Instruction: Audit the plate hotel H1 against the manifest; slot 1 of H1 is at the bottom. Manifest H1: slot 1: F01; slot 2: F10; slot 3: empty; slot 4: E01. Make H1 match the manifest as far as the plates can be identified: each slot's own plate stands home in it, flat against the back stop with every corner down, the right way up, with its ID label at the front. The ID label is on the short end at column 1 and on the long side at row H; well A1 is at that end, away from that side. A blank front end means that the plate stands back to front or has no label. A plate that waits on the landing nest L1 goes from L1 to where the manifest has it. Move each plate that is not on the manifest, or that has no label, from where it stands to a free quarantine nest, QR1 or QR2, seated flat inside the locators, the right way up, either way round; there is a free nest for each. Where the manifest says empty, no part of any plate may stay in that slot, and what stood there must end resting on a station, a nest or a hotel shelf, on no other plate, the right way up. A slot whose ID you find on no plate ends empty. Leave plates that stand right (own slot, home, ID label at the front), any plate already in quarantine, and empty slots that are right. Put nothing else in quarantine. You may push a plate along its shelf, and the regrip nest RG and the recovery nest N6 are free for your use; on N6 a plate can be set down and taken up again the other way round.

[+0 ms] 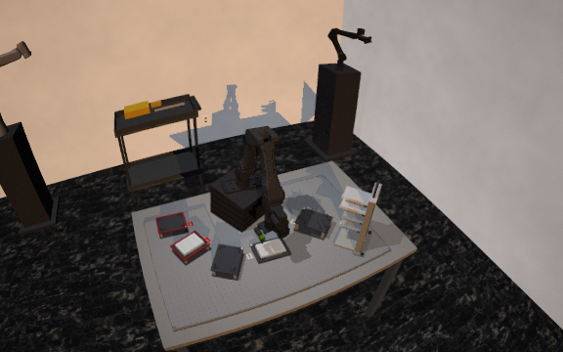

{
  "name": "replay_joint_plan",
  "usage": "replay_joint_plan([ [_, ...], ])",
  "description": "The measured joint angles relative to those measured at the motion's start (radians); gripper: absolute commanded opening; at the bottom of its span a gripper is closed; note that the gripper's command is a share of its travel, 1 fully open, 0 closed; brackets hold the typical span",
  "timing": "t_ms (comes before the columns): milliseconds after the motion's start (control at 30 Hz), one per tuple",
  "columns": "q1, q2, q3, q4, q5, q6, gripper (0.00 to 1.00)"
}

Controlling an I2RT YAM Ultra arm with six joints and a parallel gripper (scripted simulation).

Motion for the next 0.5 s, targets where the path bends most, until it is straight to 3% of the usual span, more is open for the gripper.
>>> replay_joint_plan([
  [500,0.000,0.000,0.000,0.000,0.000,-0.262,1.00],
])
